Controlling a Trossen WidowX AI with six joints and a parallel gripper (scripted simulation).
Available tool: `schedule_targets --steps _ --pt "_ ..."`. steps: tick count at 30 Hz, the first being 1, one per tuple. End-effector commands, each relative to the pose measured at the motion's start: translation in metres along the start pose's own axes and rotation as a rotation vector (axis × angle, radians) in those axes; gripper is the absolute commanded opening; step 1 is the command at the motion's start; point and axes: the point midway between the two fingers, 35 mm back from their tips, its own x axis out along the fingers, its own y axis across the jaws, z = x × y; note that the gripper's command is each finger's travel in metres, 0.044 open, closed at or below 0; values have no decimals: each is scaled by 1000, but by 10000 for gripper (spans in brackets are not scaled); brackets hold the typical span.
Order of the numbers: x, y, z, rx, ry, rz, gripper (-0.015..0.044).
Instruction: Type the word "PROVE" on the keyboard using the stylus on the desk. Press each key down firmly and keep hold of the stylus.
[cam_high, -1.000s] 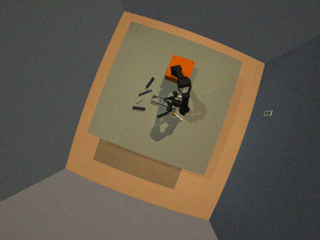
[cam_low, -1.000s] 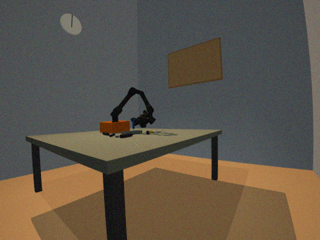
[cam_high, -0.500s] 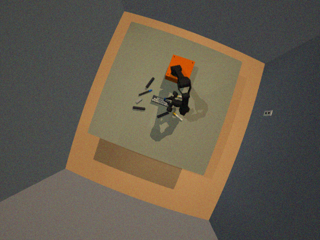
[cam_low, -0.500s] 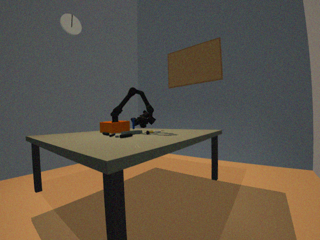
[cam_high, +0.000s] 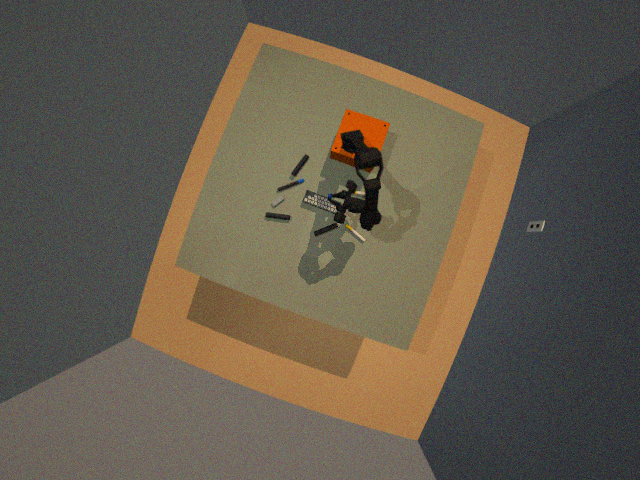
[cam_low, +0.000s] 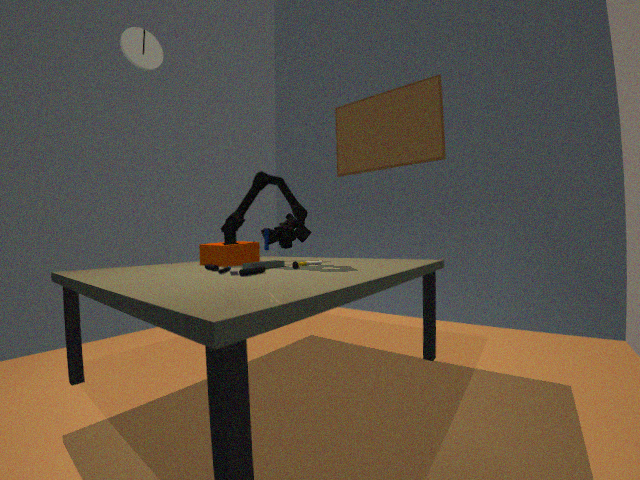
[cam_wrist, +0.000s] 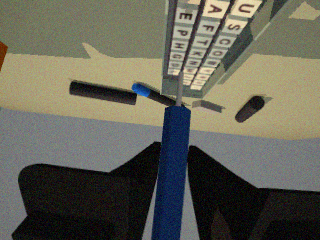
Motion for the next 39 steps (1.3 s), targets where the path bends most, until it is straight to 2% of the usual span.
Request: schedule_targets --steps 1,5,21,39 --pt "0 0 0 0 0 0 45" --pt "2 -1 -1 0 -2 0 0" --pt "59 -34 -41 6 12 1 0" --pt "72 -34 -25 5 8 3 0"
